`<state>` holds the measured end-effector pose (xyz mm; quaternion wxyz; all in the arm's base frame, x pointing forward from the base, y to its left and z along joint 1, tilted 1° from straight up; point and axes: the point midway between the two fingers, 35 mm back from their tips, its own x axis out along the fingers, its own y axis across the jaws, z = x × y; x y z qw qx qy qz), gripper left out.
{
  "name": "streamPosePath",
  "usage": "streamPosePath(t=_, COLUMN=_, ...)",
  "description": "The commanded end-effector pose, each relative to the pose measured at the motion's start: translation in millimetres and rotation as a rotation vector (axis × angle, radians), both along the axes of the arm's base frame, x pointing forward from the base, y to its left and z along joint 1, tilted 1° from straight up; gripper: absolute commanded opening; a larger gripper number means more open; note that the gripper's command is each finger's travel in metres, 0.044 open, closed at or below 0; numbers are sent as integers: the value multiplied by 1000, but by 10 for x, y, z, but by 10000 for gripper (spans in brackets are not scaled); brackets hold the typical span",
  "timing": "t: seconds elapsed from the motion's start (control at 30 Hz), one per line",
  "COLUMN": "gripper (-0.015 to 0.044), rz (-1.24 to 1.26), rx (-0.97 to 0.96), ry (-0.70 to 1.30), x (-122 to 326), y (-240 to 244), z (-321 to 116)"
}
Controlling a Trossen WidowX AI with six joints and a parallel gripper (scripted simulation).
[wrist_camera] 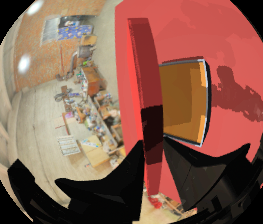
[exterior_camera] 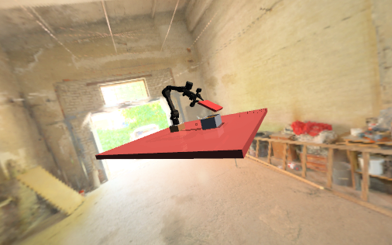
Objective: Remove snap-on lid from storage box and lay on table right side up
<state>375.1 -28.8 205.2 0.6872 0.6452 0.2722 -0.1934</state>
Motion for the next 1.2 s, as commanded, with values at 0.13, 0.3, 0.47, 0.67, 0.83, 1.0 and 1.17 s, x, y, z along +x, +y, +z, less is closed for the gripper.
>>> streamPosePath(t=0.13, gripper=0, rz=-4, rx=0, ry=-11, x=-15, y=69, z=-2)
streamPosePath(t=0.3, gripper=0, rz=-4, rx=1, ry=-11, x=-37, y=166, z=-8)
streamPosePath(t=0.47, gripper=0, rz=-4, rx=2, ry=-11, x=-58, y=264, z=-11)
streamPosePath(t=0.67, gripper=0, rz=-4, rx=3, ry=-11, x=-83, y=382, z=-14)
streamPosePath(t=0.83, gripper=0, rz=-4, rx=4, ry=-10, x=-105, y=480, z=-16)
streamPosePath(t=1.0, gripper=0, rz=-4, rx=6, ry=-10, x=-126, y=578, z=-18)
streamPosePath(t=1.17, gripper=0, rz=-4, rx=7, ry=-10, x=-147, y=676, z=-20)
